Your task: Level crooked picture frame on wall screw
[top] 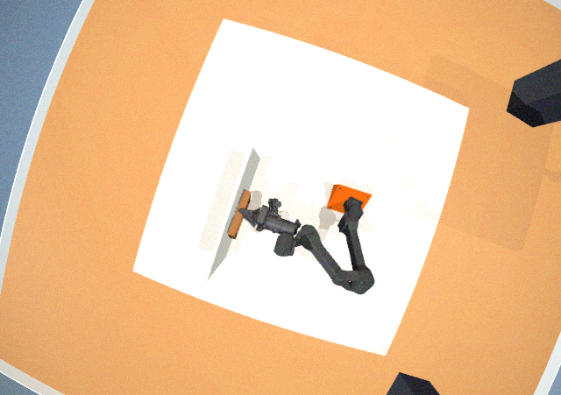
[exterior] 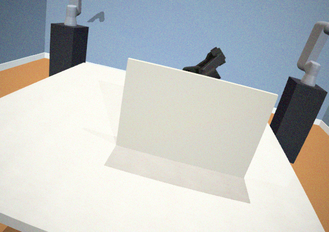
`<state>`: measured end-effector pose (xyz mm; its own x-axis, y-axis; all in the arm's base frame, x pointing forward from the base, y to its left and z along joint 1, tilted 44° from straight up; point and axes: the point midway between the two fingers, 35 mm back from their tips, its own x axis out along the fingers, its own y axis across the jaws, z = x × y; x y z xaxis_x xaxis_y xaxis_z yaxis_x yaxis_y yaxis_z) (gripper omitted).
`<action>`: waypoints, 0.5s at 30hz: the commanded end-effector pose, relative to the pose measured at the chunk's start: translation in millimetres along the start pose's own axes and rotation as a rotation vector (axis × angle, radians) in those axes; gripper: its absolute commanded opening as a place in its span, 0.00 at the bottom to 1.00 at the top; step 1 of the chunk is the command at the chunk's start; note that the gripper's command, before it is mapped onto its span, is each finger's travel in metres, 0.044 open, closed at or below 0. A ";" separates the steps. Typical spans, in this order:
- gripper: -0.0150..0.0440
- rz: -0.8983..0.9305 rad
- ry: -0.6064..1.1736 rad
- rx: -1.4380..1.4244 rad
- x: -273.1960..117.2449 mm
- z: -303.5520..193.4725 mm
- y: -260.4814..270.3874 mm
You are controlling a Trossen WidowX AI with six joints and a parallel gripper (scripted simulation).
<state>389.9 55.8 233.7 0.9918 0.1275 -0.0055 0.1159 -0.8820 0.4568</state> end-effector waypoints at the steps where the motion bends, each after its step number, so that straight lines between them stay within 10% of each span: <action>1: 0.38 -0.001 0.002 -0.004 0.5 -0.6 -0.2; 15: 0.25 -0.001 0.002 -0.004 0.4 -0.6 -0.2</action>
<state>389.9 56.5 233.7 0.9913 0.1317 -0.0054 0.1195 -0.8812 0.4574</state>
